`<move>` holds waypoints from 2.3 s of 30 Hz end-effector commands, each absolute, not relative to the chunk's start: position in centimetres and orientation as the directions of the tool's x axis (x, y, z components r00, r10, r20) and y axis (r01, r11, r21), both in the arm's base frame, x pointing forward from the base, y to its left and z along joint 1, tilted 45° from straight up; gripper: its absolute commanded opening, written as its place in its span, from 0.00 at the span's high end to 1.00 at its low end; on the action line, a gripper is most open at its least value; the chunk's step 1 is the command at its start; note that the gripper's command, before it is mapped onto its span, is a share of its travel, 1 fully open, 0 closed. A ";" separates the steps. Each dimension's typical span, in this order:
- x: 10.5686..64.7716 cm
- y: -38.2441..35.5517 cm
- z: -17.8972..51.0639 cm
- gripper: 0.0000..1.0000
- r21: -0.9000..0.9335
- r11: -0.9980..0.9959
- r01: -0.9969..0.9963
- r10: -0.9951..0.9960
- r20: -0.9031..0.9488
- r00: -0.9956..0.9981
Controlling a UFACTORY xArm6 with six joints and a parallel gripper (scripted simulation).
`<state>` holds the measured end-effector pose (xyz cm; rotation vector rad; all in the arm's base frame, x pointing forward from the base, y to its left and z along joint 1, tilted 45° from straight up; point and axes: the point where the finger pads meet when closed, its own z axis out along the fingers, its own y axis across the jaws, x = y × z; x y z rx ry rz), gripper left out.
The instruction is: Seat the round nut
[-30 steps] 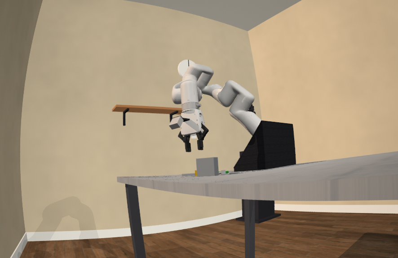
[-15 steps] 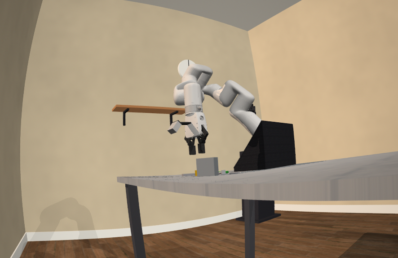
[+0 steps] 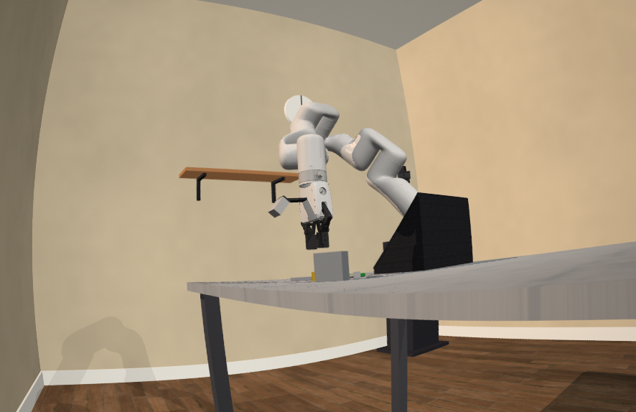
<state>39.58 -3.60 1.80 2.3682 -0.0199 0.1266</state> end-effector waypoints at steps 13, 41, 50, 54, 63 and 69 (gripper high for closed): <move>39.6 -3.6 1.7 0.40 0.691 -0.717 -0.093 -0.004 0.128 0.992; 40.1 -5.3 0.1 0.40 0.695 -0.713 -0.095 -0.004 0.132 0.991; 40.3 -7.0 -1.7 0.40 0.695 -0.713 -0.095 -0.003 0.132 0.991; 40.3 -7.9 -2.6 0.40 0.694 -0.714 -0.094 -0.004 0.131 0.991; 40.3 -9.0 -3.9 0.40 0.691 -0.717 -0.093 -0.004 0.129 0.992; 40.3 -9.1 -4.0 0.40 0.691 -0.717 -0.093 -0.004 0.129 0.992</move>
